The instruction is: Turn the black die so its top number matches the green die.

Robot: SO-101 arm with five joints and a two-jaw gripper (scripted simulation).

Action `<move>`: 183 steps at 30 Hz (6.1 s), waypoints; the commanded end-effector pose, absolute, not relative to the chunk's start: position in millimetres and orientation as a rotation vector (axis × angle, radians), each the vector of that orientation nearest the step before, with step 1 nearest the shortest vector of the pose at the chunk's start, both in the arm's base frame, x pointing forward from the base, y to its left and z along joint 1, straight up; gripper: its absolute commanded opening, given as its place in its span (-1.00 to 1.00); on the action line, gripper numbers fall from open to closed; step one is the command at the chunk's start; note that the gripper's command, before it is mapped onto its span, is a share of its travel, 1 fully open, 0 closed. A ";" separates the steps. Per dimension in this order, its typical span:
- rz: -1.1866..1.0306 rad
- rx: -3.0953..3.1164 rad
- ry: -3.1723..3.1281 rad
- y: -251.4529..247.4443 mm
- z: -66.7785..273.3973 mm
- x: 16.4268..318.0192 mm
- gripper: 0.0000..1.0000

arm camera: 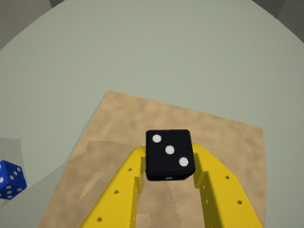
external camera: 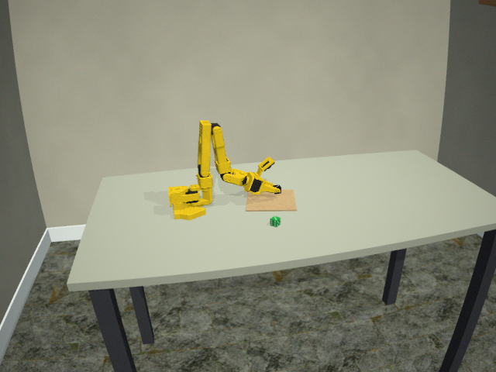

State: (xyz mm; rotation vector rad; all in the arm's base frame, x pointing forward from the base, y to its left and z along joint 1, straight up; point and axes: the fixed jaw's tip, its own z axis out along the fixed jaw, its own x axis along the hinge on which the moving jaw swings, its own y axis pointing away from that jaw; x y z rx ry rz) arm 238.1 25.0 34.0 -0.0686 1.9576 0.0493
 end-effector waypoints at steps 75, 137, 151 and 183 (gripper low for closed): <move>0.051 -0.059 1.905 24.7 24.3 244.1 -0.86; 0.051 -0.060 1.905 24.9 61.4 247.7 -0.41; 0.051 -0.060 1.905 24.6 76.5 242.9 -0.41; 0.043 -0.057 1.962 23.1 74.3 246.4 -0.41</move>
